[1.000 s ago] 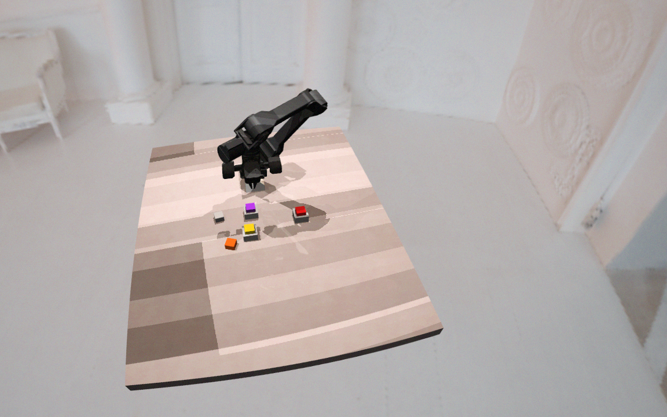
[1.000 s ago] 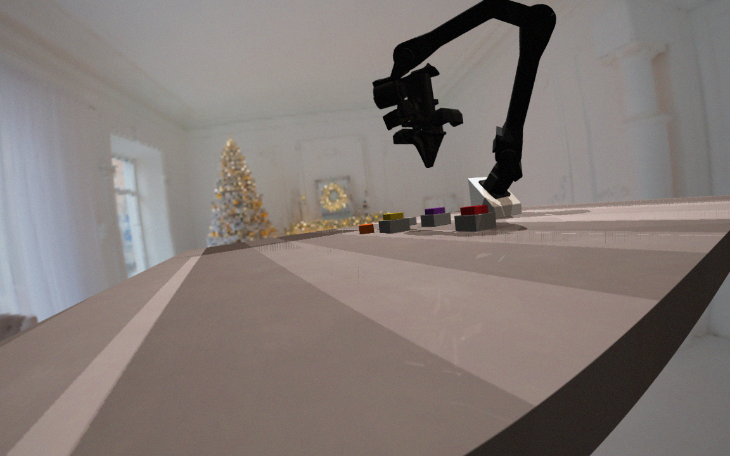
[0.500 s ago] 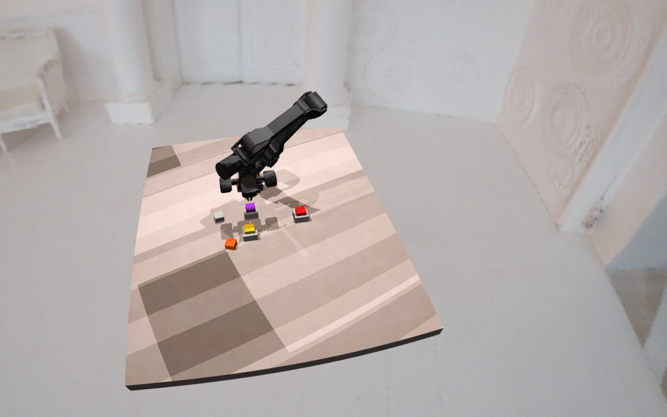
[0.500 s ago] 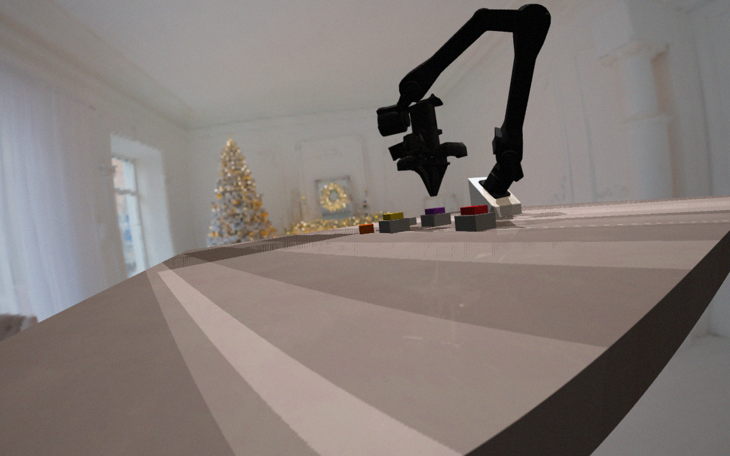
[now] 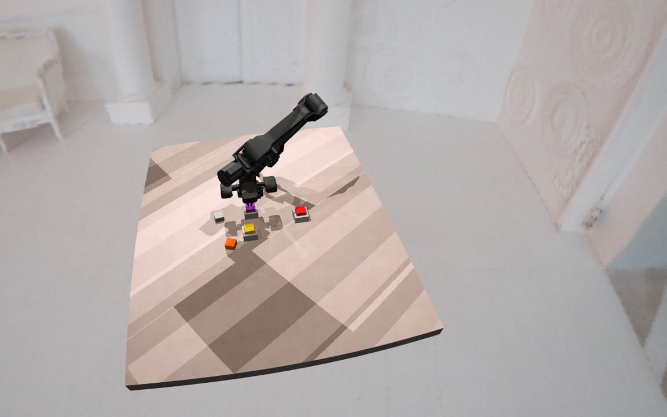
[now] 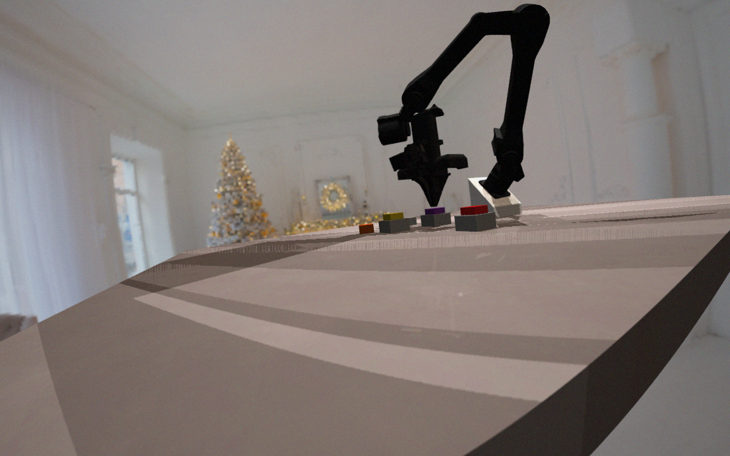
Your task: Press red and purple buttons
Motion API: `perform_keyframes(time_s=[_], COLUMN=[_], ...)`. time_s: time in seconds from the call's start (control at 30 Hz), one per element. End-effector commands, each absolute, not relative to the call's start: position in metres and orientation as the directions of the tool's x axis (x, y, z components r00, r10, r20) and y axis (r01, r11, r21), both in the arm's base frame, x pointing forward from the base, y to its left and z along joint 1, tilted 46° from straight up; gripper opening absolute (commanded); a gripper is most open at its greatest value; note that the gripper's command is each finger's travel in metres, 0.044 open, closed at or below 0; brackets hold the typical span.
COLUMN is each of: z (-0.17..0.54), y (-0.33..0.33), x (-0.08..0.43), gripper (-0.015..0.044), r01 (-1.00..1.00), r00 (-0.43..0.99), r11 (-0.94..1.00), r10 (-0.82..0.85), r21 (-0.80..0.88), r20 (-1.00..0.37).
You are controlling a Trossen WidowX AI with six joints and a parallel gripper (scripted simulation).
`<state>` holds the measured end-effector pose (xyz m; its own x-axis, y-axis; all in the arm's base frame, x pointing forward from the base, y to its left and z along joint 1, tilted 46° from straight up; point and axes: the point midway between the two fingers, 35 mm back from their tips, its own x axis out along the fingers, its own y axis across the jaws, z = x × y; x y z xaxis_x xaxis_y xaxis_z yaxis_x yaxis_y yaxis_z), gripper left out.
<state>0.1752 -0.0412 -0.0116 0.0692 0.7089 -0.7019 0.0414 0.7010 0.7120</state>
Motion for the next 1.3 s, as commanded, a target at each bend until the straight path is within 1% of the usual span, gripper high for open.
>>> perform_keyframes(time_s=[0.0,0.73,0.87,0.97,1.07,1.17,1.27], z=[-0.015,-0.018,0.003,0.005,0.024,0.072,0.122], y=[-0.036,-0.033,-0.055,-0.056,-0.054,-0.038,-0.010], x=[0.175,0.175,0.173,0.173,0.191,0.225,0.245], gripper=[0.0020,0.0020,0.0020,0.0020,0.0099,0.0178,0.0256], r01=[0.048,0.048,0.048,0.048,0.054,0.059,0.057], r00=[0.072,0.072,0.072,0.072,0.072,0.075,0.079], r11=[0.696,0.696,0.697,0.696,0.706,0.718,0.717], r10=[0.713,0.713,0.712,0.713,0.702,0.689,0.690], r21=[0.717,0.717,0.716,0.716,0.706,0.693,0.695], r20=[-0.697,-0.697,-0.698,-0.698,-0.708,-0.720,-0.719])
